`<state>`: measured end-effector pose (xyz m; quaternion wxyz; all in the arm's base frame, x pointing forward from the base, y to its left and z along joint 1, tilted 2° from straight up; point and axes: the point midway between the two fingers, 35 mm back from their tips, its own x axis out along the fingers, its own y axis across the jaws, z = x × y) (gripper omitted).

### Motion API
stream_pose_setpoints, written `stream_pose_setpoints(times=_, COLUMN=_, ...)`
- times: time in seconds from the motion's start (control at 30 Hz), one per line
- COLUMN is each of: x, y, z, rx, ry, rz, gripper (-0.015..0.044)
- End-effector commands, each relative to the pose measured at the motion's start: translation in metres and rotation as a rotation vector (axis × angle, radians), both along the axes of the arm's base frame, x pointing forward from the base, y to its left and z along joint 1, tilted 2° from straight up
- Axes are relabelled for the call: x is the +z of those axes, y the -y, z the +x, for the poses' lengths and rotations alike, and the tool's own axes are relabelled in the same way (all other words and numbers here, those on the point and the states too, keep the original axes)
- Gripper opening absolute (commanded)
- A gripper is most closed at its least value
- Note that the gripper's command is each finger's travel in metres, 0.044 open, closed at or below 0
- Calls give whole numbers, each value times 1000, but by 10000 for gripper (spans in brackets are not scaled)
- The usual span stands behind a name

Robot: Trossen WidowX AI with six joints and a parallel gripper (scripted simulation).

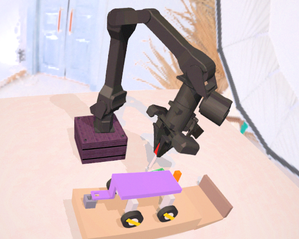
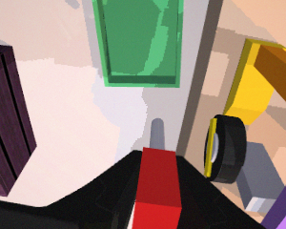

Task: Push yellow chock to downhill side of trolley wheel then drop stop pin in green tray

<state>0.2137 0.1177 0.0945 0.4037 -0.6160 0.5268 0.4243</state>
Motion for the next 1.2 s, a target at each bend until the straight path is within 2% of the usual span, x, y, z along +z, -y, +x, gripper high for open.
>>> stream_pose_setpoints(times=0.0, x=-4, y=-17, z=-2, rx=-4, ry=0, rz=6, gripper=0)
stream_pose_setpoints(times=0.27, x=-5, y=-22, z=-3, rx=36, ry=-10, rz=11, gripper=0)
stream_pose_setpoints(times=1.17, x=-4, y=-17, z=-4, rx=859, ry=-160, rz=61, gripper=0)
